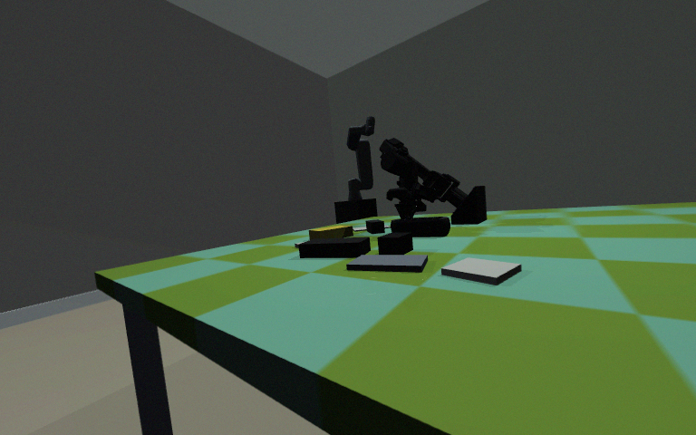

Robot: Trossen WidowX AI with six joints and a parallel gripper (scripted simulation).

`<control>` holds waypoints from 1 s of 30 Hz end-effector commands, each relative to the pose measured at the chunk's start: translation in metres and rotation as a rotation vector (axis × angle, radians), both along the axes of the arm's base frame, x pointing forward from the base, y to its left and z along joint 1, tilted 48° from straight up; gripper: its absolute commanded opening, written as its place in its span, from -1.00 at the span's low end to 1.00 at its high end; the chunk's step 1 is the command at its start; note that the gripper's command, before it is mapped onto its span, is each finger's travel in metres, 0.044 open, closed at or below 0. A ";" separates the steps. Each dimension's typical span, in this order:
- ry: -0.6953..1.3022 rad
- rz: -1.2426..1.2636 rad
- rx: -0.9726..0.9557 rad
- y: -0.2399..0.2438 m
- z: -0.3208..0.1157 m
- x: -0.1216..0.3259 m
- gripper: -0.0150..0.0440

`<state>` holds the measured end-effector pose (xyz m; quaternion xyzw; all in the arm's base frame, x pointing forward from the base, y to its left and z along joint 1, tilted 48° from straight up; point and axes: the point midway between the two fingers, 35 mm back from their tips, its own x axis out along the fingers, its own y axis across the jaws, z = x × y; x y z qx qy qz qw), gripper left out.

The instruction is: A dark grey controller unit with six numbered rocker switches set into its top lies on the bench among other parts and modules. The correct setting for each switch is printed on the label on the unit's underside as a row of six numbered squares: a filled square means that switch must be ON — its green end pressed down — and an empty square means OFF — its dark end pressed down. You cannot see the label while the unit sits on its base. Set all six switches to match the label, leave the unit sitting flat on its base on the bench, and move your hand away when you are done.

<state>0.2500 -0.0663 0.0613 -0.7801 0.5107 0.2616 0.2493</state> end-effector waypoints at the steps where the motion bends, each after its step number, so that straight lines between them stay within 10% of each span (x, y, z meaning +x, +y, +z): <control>1: 0.012 0.002 -0.002 -0.005 -0.006 -0.003 -0.49; 30: 0.012 0.002 -0.002 -0.005 -0.007 0.007 -0.49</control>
